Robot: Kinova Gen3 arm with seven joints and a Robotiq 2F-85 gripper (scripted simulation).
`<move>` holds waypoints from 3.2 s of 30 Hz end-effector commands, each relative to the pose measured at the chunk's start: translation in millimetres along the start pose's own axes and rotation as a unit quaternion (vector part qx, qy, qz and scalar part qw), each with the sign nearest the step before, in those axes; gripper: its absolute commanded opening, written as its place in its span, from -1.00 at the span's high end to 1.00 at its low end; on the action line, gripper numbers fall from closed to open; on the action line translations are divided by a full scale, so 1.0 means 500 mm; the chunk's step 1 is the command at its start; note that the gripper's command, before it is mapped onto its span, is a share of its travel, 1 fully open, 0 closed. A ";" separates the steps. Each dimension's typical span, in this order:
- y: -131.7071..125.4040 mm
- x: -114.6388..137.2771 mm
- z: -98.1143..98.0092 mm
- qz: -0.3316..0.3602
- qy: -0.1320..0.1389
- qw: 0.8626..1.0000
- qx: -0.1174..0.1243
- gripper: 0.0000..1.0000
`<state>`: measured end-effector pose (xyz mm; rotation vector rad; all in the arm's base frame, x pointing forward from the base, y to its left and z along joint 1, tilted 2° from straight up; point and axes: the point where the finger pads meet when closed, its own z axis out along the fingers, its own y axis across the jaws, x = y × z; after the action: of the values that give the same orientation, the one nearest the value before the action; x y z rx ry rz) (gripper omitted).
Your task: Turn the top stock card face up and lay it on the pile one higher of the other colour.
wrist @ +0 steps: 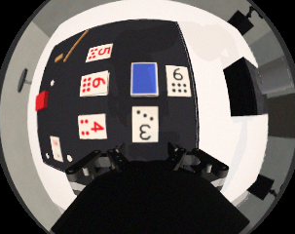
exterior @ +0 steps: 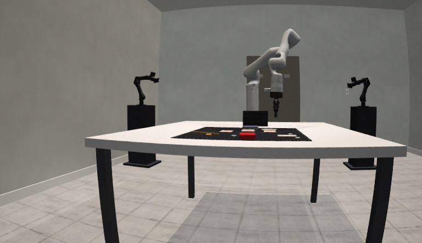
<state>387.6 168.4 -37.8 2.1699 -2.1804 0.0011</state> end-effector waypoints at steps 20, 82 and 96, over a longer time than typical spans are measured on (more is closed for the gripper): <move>-0.004 -0.013 -0.047 -0.003 -0.007 1.000 0.006 -0.69; -0.004 -0.012 -0.047 -0.003 -0.017 1.000 0.006 -0.69; -0.004 -0.011 -0.046 -0.006 -0.017 1.000 0.006 -0.69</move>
<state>390.1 174.9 -15.7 2.2036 -2.1901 -0.0251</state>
